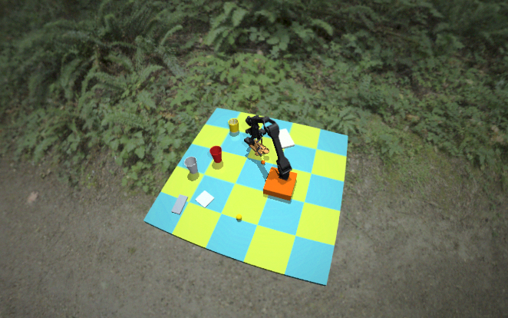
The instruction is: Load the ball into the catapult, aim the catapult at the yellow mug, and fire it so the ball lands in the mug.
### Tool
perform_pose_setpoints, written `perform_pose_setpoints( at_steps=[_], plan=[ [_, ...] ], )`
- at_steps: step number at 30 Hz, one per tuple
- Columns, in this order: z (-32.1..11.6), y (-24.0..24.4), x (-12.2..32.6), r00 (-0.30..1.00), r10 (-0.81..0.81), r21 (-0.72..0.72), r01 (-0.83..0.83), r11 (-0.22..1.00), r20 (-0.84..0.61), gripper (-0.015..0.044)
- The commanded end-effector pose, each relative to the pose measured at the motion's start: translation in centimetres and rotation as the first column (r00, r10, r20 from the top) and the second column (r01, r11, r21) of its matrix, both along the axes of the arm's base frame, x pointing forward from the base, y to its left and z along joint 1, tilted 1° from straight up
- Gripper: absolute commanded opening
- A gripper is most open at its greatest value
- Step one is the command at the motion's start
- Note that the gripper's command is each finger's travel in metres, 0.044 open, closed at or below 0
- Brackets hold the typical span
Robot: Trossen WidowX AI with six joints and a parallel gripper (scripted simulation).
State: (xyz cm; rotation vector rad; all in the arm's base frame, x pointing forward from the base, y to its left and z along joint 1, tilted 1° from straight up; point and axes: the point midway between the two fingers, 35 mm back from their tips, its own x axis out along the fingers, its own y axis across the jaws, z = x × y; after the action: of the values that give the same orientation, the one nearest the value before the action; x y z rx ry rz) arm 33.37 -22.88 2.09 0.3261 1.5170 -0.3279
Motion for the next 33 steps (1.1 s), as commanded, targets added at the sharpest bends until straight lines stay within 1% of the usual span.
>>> perform_pose_setpoints(
  at_steps=[1,5,11,25,27,28,31,33],
  plan=[
    [-0.4,-0.1,0.1,1.000,0.001,-0.005,0.000,1.000,0.006,0.0000],
    [-1.1,-0.1,0.1,1.000,0.000,-0.005,0.000,1.000,0.006,0.0000],
    [-0.8,0.0,0.0,1.000,0.000,0.000,0.000,1.000,0.000,0.0000],
    [-0.8,0.0,0.0,1.000,0.000,0.000,0.000,1.000,0.000,0.0368],
    [0.2,-0.1,0.1,1.000,0.000,0.000,0.000,1.000,0.000,0.0420],
    [1.6,-0.1,0.1,1.000,0.000,0.000,0.000,1.000,0.000,0.0440],
    [6.8,0.1,-0.2,1.000,0.000,0.000,0.000,1.000,0.001,0.0440],
    [8.9,0.3,-0.5,1.000,0.000,0.000,0.000,1.000,0.001,0.0440]
  ],
)
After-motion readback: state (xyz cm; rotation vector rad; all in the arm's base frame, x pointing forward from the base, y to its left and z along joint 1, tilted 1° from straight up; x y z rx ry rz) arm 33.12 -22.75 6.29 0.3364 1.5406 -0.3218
